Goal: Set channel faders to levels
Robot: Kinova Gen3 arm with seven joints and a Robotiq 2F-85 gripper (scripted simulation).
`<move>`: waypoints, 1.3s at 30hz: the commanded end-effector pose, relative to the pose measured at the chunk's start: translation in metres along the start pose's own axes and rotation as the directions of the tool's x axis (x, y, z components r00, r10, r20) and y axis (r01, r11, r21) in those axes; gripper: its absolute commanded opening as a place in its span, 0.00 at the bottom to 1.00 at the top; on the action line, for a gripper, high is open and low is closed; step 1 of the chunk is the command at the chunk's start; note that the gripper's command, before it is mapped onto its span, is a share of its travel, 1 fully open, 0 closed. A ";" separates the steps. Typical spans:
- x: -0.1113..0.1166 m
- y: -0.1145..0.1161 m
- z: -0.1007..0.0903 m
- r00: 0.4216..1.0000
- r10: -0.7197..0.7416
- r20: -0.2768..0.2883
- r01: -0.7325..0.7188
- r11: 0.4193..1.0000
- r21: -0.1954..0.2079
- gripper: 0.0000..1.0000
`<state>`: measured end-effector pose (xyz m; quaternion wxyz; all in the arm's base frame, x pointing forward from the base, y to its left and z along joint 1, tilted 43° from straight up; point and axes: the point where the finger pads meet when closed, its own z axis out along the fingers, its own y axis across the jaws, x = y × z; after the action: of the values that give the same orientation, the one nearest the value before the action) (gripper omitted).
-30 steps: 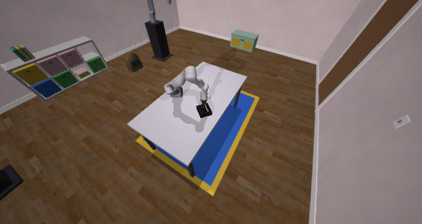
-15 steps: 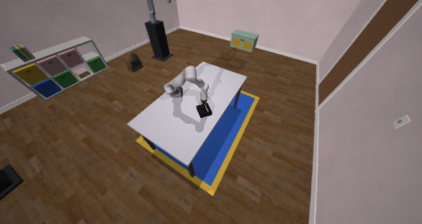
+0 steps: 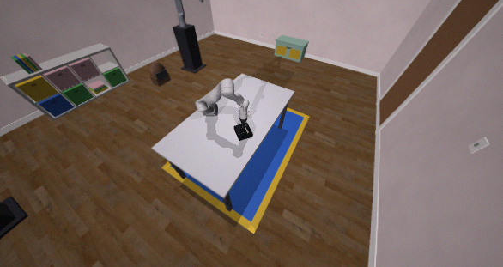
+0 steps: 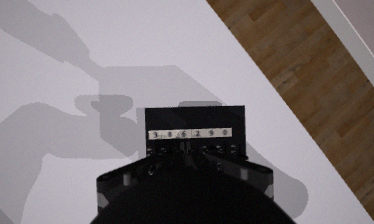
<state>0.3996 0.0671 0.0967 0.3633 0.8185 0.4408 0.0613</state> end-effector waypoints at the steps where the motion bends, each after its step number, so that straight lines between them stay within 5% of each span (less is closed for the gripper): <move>1: 0.002 -0.001 -0.006 1.000 -0.001 -0.002 0.001 1.000 0.001 0.00; 16: 0.002 -0.001 -0.039 1.000 -0.001 -0.002 0.001 1.000 0.001 0.00; 31: 0.002 -0.001 -0.040 1.000 -0.001 -0.002 0.001 1.000 0.001 0.00; 32: 0.002 -0.001 -0.040 1.000 -0.001 -0.002 0.001 1.000 0.001 1.00; 39: 0.002 -0.001 -0.050 1.000 -0.001 -0.002 0.001 1.000 0.001 1.00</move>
<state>0.3815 0.0887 0.1272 0.3650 0.8194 0.4378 0.0602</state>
